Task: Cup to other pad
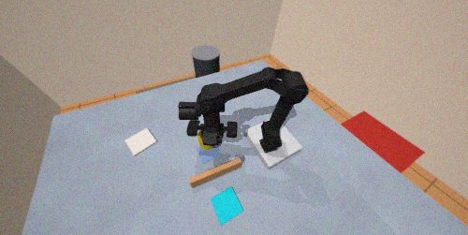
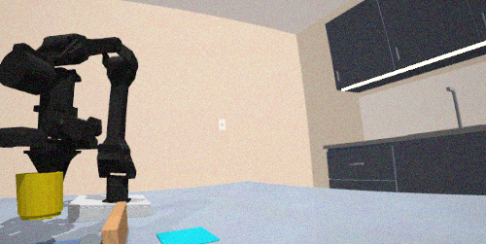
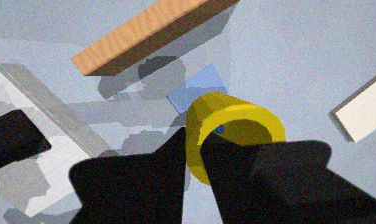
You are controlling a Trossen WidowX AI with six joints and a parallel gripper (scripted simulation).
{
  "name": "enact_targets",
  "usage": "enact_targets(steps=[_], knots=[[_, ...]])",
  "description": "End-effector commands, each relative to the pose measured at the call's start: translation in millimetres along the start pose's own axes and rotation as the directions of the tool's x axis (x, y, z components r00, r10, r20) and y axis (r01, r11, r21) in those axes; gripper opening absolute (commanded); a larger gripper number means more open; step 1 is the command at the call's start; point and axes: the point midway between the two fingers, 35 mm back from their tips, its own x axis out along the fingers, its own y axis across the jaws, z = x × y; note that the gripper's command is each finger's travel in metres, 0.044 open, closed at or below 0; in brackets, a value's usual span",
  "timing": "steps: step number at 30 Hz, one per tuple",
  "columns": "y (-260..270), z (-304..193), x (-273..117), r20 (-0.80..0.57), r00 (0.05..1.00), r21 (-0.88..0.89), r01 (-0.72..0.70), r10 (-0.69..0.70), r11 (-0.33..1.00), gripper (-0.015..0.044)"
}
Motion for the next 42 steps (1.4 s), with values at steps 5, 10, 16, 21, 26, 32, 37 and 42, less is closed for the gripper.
enact_targets(steps=[5, 10, 16, 21, 26, 32, 37, 42], knots=[[0, 0, -25, 0.003, 1.000, -0.004, 0.012, -0.012, 1.000, 0.0000], [0, -1, -29, 0.003, 1.000, -0.003, 0.012, -0.012, 1.000, 0.0000], [0, -1, -26, 0.000, 1.000, 0.001, 0.005, -0.005, 1.000, 0.0000], [0, -1, -26, 0.000, 1.000, 0.001, 0.005, -0.005, 1.000, 0.0000], [0, -1, -26, 0.000, 1.000, 0.001, 0.005, -0.005, 1.000, 0.0000], [2, 5, -26, 0.001, 1.000, 0.000, 0.006, -0.006, 1.000, 0.0000], [6, 14, -26, 0.003, 1.000, -0.001, 0.008, -0.008, 1.000, 0.0000], [10, 23, -25, 0.004, 1.000, -0.002, 0.009, -0.009, 1.000, 0.0000]])
